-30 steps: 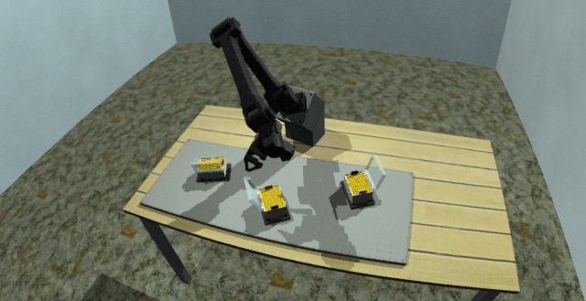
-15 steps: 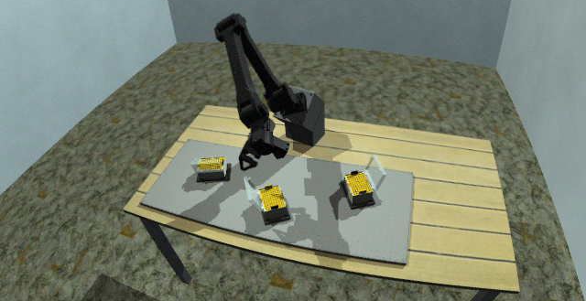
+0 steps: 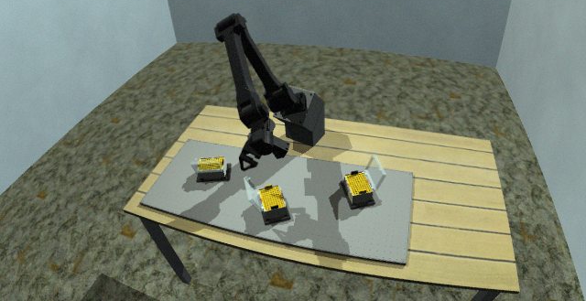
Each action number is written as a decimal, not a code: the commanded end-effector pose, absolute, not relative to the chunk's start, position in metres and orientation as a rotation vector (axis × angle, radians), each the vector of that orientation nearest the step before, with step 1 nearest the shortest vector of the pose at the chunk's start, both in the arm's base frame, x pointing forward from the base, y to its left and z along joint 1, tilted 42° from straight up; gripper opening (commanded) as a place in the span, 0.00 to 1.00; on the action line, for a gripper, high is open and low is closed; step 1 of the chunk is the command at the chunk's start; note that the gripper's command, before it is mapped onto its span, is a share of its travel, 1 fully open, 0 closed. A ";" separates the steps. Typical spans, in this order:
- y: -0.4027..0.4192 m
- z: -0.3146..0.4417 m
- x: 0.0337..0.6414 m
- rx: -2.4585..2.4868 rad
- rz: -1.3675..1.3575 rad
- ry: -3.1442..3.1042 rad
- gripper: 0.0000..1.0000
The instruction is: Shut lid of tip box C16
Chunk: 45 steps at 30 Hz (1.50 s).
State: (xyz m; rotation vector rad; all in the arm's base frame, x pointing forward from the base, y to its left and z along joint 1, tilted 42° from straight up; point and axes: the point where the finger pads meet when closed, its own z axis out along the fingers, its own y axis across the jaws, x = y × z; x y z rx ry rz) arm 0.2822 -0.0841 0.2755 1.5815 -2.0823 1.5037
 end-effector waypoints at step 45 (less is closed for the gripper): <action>-0.171 0.264 0.218 1.171 1.338 -2.534 1.00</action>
